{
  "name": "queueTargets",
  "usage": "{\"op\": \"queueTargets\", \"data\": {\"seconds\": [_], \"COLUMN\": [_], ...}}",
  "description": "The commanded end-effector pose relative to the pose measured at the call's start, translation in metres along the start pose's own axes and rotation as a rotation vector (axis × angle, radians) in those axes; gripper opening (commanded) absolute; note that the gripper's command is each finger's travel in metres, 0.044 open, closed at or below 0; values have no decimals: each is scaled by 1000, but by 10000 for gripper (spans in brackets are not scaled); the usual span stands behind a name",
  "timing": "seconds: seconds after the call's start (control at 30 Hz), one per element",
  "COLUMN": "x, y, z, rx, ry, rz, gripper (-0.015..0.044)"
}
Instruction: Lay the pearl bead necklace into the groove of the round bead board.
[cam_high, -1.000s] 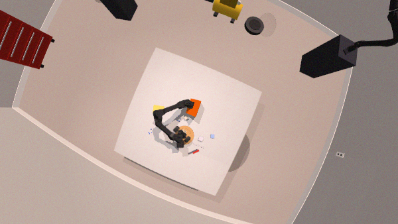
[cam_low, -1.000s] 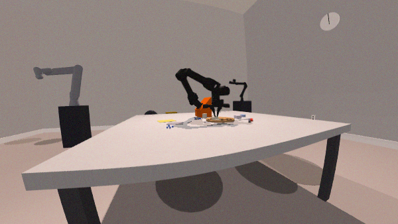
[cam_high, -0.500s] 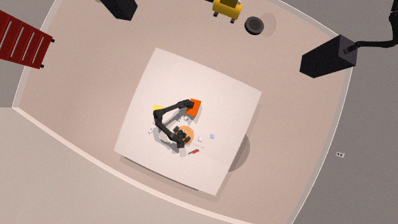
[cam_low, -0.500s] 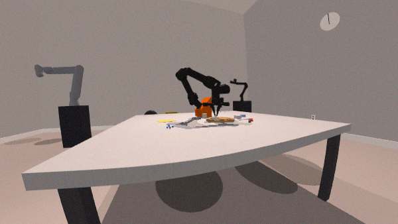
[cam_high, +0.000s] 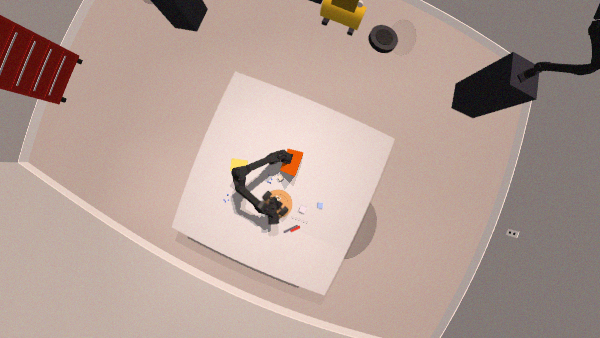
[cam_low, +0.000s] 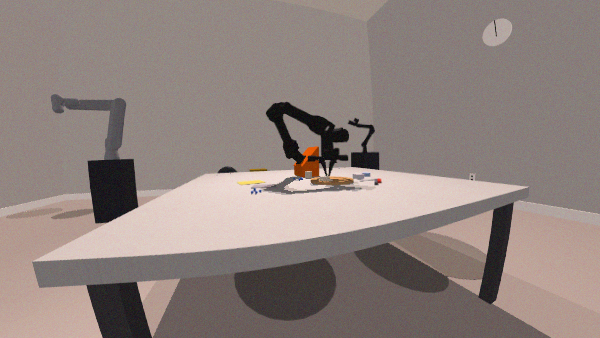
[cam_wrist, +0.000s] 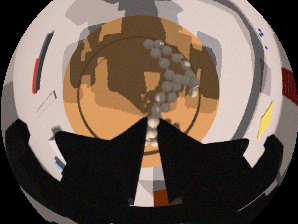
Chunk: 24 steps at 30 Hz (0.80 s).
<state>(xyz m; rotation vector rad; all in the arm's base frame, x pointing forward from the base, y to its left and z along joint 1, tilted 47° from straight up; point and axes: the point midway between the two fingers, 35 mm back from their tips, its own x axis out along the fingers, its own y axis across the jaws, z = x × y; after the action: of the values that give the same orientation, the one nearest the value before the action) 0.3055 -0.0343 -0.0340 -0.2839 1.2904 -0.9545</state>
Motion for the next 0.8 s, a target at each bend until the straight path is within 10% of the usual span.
{"op": "queueTargets", "data": {"seconds": [0.0, 0.6, 0.77], "x": [5, 0, -5], "y": [-1, 0, 0], "z": [-1, -1, -1], "rx": [-4, -4, -4], "ry": [4, 2, 4], "rz": [-4, -3, -4], "gripper": [0, 440, 440]}}
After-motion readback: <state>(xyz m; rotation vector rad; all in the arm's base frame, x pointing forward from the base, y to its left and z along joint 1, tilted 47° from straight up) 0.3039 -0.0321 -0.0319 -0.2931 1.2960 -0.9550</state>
